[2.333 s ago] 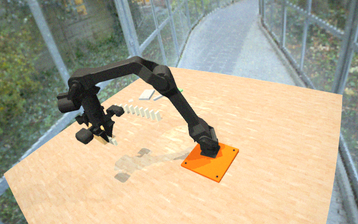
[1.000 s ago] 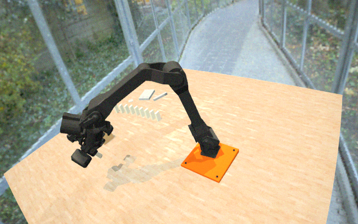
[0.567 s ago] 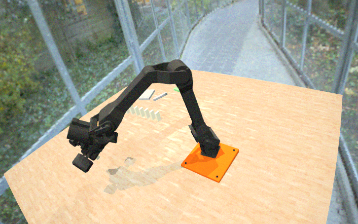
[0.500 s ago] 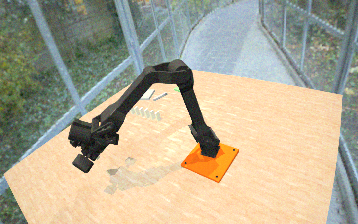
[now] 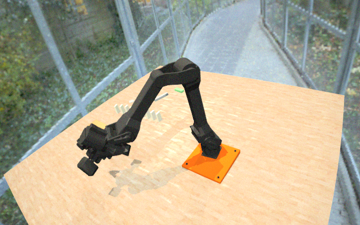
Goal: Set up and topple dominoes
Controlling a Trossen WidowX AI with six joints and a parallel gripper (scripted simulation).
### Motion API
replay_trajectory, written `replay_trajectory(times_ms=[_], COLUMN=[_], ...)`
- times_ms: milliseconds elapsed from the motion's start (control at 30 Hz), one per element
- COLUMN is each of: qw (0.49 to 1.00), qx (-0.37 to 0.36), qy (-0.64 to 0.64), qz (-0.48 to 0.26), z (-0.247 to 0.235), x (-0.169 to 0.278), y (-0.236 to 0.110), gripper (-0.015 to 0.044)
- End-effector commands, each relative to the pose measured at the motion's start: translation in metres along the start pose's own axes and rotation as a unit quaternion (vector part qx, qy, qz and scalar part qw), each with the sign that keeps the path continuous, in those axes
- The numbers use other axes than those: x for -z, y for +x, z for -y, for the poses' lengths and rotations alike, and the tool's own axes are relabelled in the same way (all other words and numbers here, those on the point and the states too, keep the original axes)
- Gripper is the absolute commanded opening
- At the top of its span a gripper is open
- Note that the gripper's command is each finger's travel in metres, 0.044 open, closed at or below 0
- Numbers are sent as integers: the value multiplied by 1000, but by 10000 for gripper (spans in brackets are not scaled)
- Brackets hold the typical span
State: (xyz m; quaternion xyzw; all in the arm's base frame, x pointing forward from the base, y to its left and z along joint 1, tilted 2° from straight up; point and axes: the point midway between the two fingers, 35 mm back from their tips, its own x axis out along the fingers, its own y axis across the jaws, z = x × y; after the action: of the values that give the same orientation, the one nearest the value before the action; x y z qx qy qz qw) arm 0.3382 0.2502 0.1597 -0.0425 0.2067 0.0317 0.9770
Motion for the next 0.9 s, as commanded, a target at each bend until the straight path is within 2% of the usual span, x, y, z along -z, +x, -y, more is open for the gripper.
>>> replay_trajectory(times_ms=[0, 867], qw=[1000, 982], qx=[7, 58], qy=[2, 75], qz=[23, 165], z=[4, 45], x=[4, 25], y=[-6, -60], gripper=[27, 27])
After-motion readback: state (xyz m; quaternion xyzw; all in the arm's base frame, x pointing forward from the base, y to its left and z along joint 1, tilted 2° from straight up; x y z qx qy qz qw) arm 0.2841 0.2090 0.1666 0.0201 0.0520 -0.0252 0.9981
